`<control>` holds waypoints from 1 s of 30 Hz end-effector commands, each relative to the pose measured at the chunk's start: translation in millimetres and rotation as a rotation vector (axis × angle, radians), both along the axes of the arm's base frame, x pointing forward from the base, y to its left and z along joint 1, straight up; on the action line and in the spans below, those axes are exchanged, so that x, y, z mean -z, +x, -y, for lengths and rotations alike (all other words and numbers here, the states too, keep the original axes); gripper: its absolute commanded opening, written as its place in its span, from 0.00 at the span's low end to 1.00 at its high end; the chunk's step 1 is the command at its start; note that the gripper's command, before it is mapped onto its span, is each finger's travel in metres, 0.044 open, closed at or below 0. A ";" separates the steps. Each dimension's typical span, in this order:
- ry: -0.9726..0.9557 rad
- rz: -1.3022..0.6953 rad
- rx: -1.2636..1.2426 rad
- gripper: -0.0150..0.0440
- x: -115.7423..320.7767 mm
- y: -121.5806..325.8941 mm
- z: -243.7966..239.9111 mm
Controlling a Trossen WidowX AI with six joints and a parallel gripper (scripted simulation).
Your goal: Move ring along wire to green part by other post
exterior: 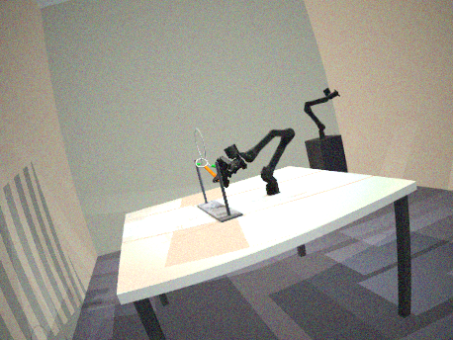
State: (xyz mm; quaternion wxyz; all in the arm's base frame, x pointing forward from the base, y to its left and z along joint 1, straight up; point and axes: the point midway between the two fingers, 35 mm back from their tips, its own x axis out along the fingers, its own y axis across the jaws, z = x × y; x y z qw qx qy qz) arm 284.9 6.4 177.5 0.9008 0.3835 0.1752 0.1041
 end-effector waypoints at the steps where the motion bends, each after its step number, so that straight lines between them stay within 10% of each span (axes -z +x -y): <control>1: 0.063 -0.026 -0.033 0.00 -13.0 -6.8 -5.8; 30: 0.617 -0.146 -0.217 0.00 -99.4 -33.2 -29.9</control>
